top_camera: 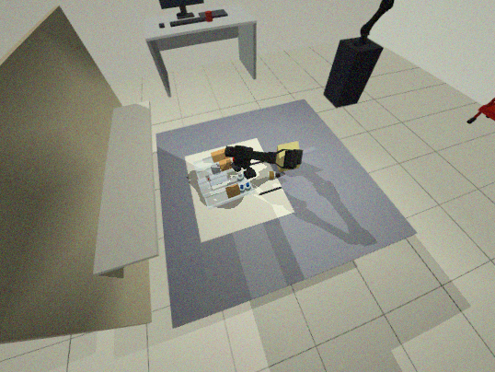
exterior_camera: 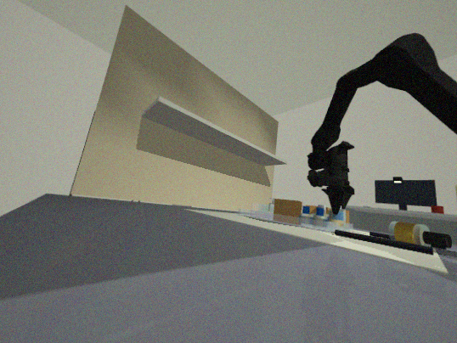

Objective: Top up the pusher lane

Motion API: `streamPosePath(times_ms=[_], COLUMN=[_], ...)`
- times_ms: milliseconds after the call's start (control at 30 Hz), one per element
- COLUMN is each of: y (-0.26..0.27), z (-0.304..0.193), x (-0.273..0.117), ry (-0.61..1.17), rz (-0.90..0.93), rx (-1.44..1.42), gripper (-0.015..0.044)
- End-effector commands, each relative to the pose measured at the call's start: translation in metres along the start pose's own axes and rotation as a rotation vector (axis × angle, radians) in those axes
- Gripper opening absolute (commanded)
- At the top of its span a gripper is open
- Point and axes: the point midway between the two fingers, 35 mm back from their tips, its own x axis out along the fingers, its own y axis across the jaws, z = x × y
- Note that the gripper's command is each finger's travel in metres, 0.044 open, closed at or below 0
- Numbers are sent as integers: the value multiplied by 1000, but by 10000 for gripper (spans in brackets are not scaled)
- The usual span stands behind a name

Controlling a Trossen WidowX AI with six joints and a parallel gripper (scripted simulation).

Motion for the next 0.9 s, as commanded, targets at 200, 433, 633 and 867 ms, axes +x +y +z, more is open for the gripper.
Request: streamPosePath(times_ms=[200, 433, 633, 867], y=[1, 1, 2, 2], z=[12, 15, 17, 20], x=[-3, -4, -5, -5], ry=[-21, -21, -21, -21], rz=[1, 1, 1, 1], rx=[-12, -12, -12, -12], gripper=[0, 0, 0, 0])
